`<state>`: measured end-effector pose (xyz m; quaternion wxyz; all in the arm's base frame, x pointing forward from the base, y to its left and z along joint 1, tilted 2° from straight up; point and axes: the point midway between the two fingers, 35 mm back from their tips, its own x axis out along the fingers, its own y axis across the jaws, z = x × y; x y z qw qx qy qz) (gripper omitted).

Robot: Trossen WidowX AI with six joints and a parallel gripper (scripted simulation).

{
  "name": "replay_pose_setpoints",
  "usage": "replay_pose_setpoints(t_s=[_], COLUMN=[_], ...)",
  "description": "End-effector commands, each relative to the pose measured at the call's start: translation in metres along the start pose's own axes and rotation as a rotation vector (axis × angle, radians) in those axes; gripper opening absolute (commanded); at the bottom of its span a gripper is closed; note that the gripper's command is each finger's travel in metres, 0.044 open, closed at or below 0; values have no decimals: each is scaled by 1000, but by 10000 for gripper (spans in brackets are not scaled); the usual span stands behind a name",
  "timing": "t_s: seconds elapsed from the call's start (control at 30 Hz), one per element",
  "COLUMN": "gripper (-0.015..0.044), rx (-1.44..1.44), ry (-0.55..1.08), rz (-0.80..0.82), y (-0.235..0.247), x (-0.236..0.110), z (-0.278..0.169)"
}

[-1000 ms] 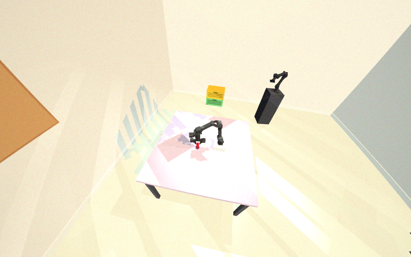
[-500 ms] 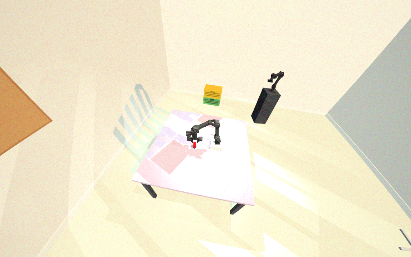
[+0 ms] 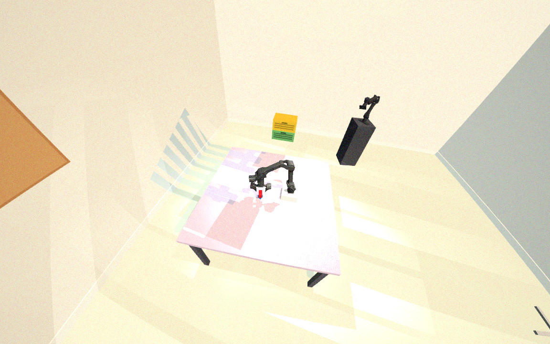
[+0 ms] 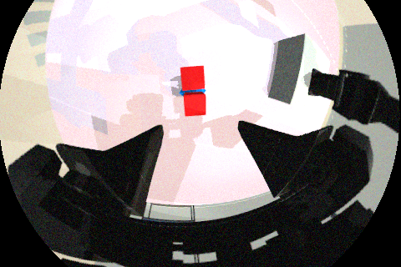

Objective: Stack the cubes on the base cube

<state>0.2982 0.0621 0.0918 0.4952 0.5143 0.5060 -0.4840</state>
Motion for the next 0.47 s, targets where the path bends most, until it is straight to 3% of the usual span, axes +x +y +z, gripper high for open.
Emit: replay_pose_setpoints(t_s=[0.0, 0.17, 0.43], gripper=[400, 400, 400], rx=[-12, -12, -12], ry=[2, 9, 9], rz=[0, -2, -2], y=[-7, -26, -27], x=[-2, -4, -4], z=[-39, -96, -98])
